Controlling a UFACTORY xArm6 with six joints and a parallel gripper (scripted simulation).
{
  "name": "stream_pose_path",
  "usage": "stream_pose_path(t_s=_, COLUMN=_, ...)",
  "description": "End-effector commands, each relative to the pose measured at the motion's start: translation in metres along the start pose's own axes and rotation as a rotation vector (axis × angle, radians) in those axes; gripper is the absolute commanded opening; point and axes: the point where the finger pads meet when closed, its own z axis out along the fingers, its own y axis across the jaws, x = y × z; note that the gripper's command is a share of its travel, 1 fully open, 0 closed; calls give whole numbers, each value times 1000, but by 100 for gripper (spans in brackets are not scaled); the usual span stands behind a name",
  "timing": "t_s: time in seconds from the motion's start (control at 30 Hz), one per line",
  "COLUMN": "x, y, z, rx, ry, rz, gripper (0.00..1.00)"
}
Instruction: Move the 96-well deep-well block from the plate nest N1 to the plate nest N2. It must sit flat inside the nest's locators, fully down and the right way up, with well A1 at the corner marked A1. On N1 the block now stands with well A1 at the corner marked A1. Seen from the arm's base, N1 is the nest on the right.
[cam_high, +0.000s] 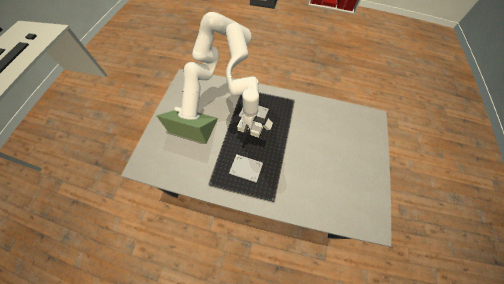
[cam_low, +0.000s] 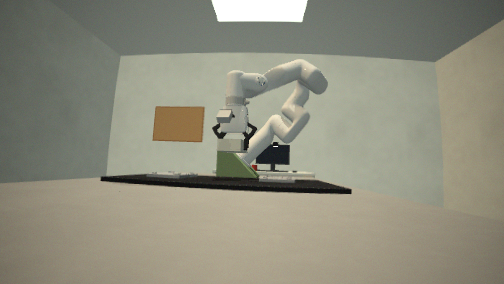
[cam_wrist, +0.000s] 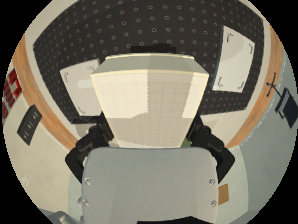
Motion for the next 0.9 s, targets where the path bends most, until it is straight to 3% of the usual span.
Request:
stream_pose_path(t_s=0.0, x=-1, y=-8, z=-2, rx=-2, ry=4, rz=-1, gripper=0)
stream_pose_path(t_s=0.87, x=-21, y=-86, z=-1, rx=-2, ry=4, rz=-1, gripper=0)
